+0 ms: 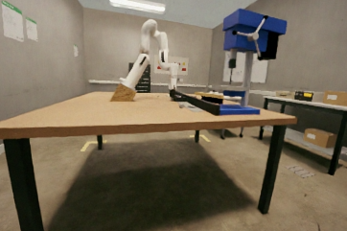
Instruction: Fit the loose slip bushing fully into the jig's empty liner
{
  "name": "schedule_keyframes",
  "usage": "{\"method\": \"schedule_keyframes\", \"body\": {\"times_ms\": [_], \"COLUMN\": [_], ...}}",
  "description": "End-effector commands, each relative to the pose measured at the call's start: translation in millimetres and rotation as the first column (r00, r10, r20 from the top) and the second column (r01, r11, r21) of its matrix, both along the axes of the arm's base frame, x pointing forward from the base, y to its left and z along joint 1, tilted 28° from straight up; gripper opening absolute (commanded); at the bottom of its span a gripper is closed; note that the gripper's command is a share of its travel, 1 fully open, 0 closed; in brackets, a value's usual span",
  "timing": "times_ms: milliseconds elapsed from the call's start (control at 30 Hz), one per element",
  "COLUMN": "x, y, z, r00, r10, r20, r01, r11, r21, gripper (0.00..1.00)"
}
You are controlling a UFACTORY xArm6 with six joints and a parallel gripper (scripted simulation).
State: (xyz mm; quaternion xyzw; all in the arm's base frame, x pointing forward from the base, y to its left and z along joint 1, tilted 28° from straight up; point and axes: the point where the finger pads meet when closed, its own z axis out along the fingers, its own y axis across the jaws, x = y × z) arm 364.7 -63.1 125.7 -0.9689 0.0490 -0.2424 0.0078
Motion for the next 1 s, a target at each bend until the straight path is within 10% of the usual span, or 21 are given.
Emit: {"method": "schedule_keyframes", "body": {"times_ms": [0,600,633,967], "x": [1.8,2.1,2.1,2.1], "y": [-0.2,-0.2,-0.2,-0.2], "z": [-0.6,-1.2,-1.2,-1.2], "r00": [1.0,1.0,1.0,1.0], "r10": [0.0,0.0,0.0,0.0], "r20": [0.003,0.003,0.003,0.003], "r01": [0.0,0.0,0.0,0.0], "r11": [1.0,1.0,1.0,1.0], "r21": [0.0,0.0,0.0,0.0], "gripper": [0.5,0.5,0.26,0.26]}}
